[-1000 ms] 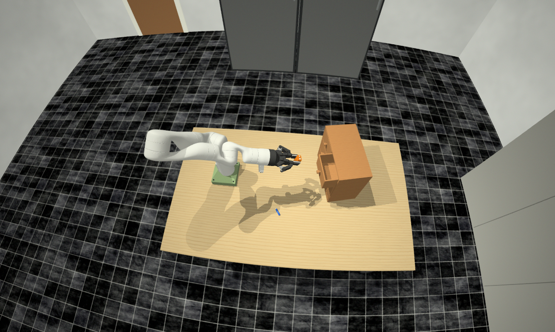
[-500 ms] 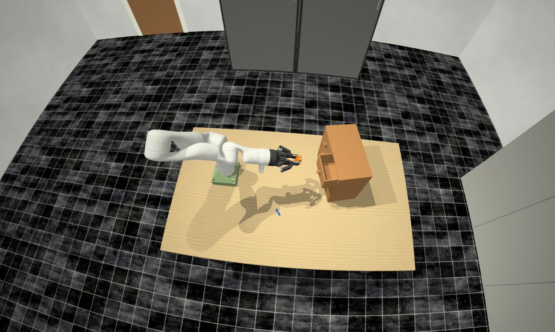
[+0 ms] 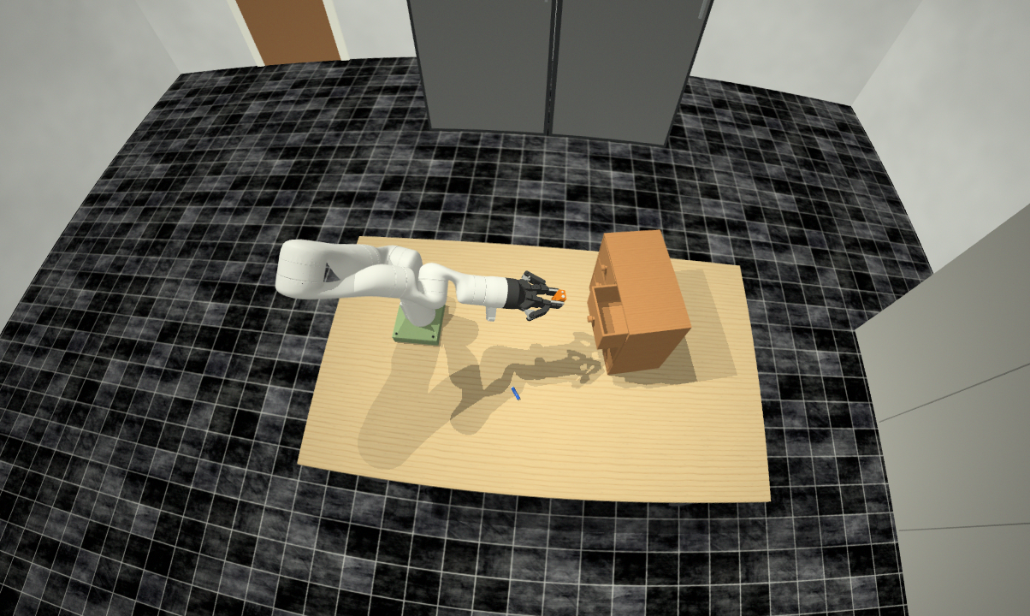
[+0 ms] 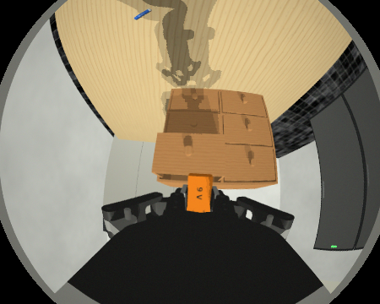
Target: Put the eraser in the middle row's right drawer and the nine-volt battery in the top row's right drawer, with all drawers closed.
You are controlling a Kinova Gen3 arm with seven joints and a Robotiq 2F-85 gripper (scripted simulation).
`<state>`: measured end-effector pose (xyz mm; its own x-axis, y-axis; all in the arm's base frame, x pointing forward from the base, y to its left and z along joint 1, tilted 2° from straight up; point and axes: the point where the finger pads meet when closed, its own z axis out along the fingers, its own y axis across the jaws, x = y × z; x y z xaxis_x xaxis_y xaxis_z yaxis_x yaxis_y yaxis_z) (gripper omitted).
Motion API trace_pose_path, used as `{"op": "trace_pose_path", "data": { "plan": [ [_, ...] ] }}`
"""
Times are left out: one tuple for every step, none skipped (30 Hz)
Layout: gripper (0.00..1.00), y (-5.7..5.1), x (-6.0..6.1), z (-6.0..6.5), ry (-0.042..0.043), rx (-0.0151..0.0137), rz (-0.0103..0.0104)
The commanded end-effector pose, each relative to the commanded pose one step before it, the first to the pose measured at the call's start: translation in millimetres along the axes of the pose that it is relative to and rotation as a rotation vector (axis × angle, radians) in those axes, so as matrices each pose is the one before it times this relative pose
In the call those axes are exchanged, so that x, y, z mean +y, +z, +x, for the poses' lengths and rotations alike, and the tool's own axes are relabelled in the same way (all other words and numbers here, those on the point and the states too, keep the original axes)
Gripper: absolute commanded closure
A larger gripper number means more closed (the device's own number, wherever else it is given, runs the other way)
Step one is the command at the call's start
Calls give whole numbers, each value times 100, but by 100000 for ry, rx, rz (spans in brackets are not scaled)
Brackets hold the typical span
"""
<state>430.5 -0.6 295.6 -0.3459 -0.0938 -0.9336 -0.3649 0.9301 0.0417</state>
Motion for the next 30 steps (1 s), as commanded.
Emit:
{"op": "trace_pose_path", "data": {
  "plan": [
    [77, 970, 704, -371, -1187, 23, -1528],
    [77, 266, 0, -93, 0, -1, 0],
    [77, 0, 0, 0, 0, 0, 0],
    [77, 0, 0, 0, 0, 0, 0],
    [77, 280, 0, -98, 0, -1, 0],
    [77, 294, 3, -102, 1, 4, -1],
    [77, 311, -1, -110, -1, -3, 1],
    [77, 324, 1, -114, 0, 0, 0],
    [77, 338, 2, -117, 1, 3, -1],
    [77, 351, 0, -123, 0, -1, 1],
    [77, 360, 0, -127, 0, -1, 0],
    [77, 369, 1, -129, 0, 0, 0],
    [77, 377, 2, -132, 0, 1, 0],
    [77, 384, 2, -134, 0, 2, -1],
    [77, 392, 0, -138, 0, -1, 1],
    [77, 397, 1, -139, 0, -1, 0],
    [77, 401, 1, -141, 0, 0, 0],
    [77, 404, 1, -141, 0, 0, 0],
    [77, 405, 1, -142, 0, 1, 0],
    [77, 0, 0, 0, 0, 0, 0],
    [77, 0, 0, 0, 0, 0, 0],
    [77, 405, 2, -142, 0, 1, 0],
    [77, 403, 2, -141, 0, 1, 0],
    [77, 401, 0, -141, 0, -1, 0],
    [77, 397, 1, -139, 0, -1, 0],
    [77, 390, 1, -137, 0, 0, 0],
    [77, 382, 1, -134, 0, 0, 0],
    [77, 372, 2, -130, 0, 1, 0],
    [77, 360, 1, -126, 0, 1, 0],
    [77, 348, 0, -122, 0, -1, 1]
  ]
}}
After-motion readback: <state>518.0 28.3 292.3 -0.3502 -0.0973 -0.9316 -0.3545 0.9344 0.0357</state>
